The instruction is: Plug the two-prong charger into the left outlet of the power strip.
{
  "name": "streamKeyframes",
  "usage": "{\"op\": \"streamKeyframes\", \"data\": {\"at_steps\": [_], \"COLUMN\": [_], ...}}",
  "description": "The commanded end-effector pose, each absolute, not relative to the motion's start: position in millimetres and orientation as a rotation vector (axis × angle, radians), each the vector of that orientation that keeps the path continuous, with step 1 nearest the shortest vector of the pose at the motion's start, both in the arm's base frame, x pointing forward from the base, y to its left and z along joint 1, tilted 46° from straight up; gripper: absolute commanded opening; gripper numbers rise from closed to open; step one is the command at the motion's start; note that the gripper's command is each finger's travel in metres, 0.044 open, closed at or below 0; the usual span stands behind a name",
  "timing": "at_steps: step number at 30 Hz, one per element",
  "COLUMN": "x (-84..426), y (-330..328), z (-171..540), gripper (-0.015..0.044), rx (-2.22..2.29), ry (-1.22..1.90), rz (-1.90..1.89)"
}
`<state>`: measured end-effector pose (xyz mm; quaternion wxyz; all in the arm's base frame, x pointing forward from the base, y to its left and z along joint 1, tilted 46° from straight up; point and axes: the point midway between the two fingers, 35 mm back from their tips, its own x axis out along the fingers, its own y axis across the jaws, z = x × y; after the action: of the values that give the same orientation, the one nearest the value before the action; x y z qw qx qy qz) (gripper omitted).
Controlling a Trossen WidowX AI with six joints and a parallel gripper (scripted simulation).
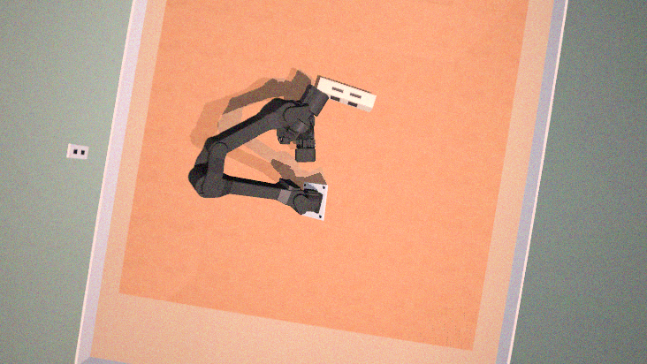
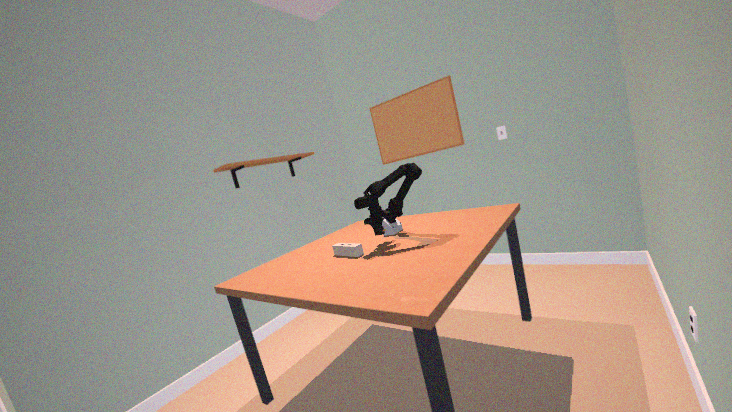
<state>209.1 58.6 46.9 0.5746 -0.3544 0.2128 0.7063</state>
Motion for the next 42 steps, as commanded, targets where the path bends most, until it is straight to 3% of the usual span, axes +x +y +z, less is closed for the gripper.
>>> {"op": "streamKeyframes", "data": {"at_steps": [1,42], "x": [212.6,231.5], "y": [57.2,56.6], "z": [46.6,26.3], "gripper": [0.0,0.0], "rx": [-0.797,-0.295], "ry": [0.54,0.997], "rz": [1.634,1.376]}}
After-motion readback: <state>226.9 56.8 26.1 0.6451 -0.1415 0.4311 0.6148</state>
